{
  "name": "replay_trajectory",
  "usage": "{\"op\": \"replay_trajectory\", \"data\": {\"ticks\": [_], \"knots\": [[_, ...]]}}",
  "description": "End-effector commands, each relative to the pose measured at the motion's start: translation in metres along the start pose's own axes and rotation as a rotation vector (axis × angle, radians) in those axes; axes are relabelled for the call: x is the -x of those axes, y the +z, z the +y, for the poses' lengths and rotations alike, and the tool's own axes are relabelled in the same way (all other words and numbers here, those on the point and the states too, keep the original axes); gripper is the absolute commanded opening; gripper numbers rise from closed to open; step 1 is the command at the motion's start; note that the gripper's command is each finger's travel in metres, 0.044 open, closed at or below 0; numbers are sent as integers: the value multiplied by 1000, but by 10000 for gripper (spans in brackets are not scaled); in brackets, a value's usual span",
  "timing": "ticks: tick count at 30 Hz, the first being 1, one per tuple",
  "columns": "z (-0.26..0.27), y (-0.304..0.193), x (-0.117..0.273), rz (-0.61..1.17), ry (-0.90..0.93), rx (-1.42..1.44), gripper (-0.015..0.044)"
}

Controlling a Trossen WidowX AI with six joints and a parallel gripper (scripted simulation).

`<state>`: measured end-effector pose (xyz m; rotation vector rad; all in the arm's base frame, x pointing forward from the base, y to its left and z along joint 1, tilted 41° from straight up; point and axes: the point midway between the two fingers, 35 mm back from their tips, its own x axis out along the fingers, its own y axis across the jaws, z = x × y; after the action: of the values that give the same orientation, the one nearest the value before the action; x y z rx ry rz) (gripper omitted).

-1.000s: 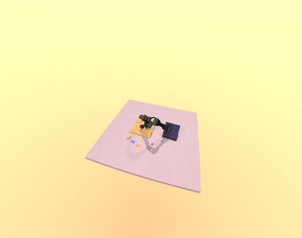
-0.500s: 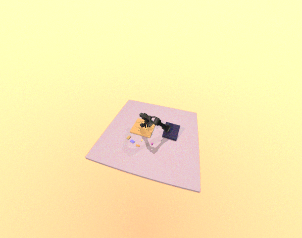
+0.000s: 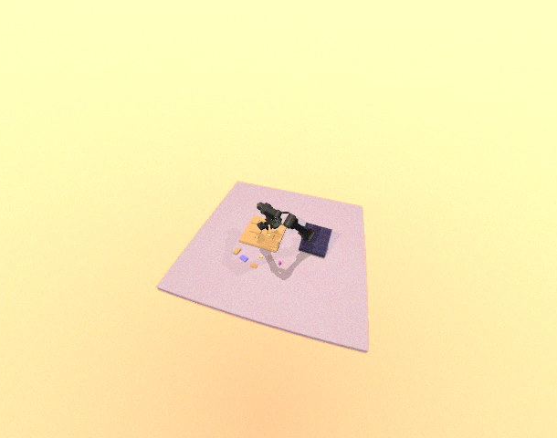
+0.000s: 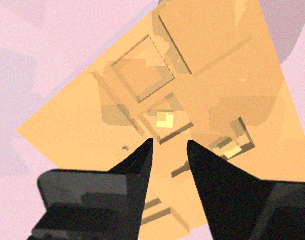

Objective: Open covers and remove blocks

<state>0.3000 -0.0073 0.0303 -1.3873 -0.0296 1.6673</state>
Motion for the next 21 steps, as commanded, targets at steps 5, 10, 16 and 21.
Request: {"op": "replay_trajectory", "data": {"ticks": [5,10,16,21], "knots": [[0,0,-23,-5,1,-7,144],[0,2,-25,-5,0,-7,144],[1,1,-25,-5,0,-7,144],[1,1,-25,-5,0,-7,144]]}}
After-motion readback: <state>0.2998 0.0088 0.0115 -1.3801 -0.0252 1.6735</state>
